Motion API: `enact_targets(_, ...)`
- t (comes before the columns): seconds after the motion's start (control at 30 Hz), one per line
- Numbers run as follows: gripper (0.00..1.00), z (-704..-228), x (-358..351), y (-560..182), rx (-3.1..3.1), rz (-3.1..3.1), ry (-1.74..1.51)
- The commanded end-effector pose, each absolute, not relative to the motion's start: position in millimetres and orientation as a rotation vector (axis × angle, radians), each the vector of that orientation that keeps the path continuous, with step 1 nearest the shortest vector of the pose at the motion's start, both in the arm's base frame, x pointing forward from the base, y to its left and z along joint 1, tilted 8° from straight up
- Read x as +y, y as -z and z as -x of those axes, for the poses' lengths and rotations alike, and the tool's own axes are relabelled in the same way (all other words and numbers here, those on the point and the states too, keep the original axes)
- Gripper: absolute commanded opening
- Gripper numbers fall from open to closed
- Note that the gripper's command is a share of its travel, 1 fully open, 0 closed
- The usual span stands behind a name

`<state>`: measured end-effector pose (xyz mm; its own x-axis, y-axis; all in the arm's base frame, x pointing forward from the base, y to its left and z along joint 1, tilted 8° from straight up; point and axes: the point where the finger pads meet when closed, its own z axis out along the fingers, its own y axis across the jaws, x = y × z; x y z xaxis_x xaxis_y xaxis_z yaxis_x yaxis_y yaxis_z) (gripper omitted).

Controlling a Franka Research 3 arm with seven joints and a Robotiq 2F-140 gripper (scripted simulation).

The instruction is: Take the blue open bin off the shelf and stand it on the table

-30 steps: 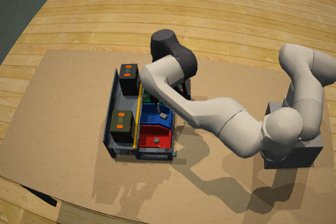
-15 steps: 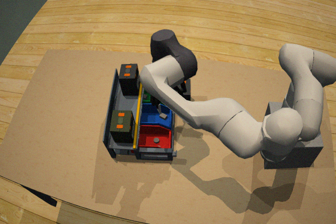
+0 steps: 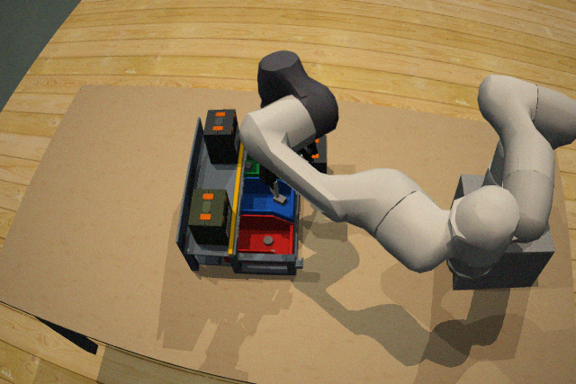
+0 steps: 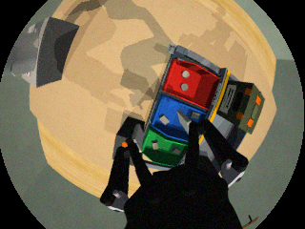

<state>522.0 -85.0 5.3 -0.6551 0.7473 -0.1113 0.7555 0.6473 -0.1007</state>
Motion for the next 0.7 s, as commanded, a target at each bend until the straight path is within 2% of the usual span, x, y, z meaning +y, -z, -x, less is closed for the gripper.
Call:
enact_targets(0.0,0.57,-522.0,-83.5,-6.1,2.853,-1.164,0.209)
enact_targets(0.1,0.57,-522.1,-84.6,-5.6,2.845,-1.177,0.215)
enact_targets(0.23,0.57,-522.0,-83.2,-6.2,2.966,-0.879,0.219)
enact_targets(0.67,0.57,-522.0,-84.3,-5.7,2.960,-0.893,0.227)
